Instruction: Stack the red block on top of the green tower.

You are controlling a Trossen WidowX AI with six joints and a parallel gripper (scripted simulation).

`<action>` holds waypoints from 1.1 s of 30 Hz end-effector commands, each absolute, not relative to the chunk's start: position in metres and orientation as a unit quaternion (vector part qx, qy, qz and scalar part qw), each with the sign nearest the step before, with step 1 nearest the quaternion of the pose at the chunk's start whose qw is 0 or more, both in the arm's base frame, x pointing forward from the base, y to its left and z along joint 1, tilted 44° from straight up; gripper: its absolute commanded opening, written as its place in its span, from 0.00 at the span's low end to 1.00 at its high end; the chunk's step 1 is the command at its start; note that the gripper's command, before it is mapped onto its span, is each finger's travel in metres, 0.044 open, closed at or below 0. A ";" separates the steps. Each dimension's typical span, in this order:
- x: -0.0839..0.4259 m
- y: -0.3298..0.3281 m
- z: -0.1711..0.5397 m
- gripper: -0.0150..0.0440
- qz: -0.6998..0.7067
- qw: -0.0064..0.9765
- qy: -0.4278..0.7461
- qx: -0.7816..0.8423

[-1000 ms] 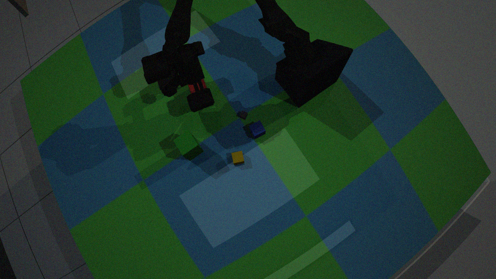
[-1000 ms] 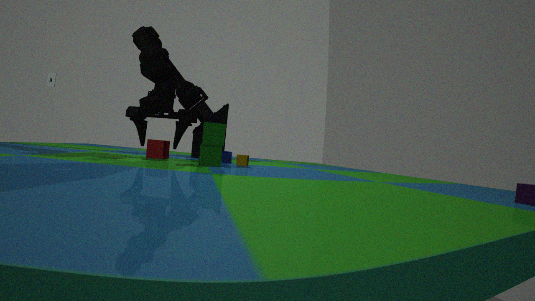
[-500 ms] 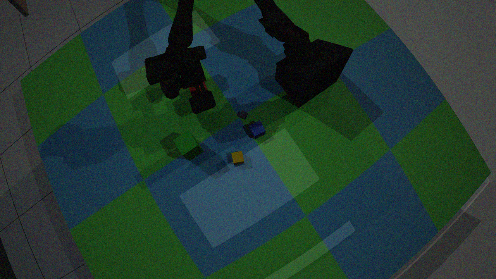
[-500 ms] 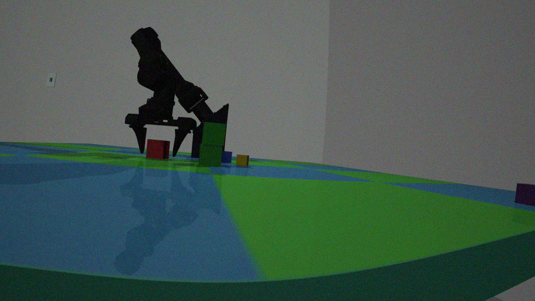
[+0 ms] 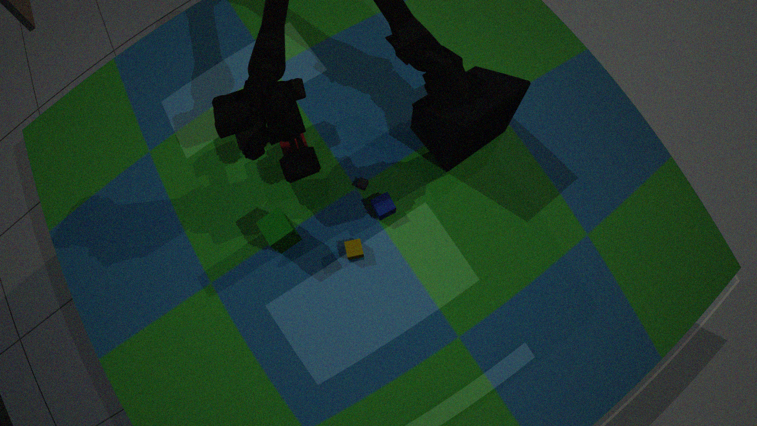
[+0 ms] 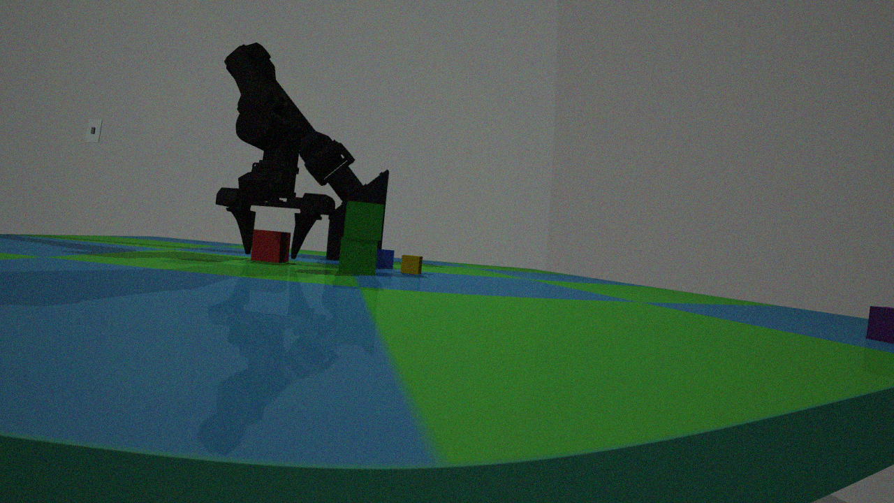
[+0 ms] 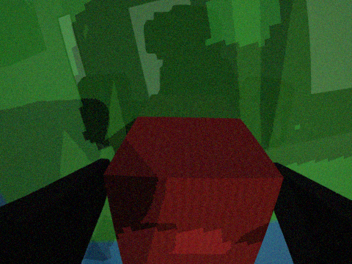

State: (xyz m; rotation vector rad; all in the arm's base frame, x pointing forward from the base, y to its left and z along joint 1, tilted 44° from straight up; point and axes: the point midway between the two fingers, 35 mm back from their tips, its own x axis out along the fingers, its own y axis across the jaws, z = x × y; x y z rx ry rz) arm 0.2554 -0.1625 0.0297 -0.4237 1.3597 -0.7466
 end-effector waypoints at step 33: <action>0.253 -0.104 0.090 0.25 -0.331 0.695 0.610 -0.188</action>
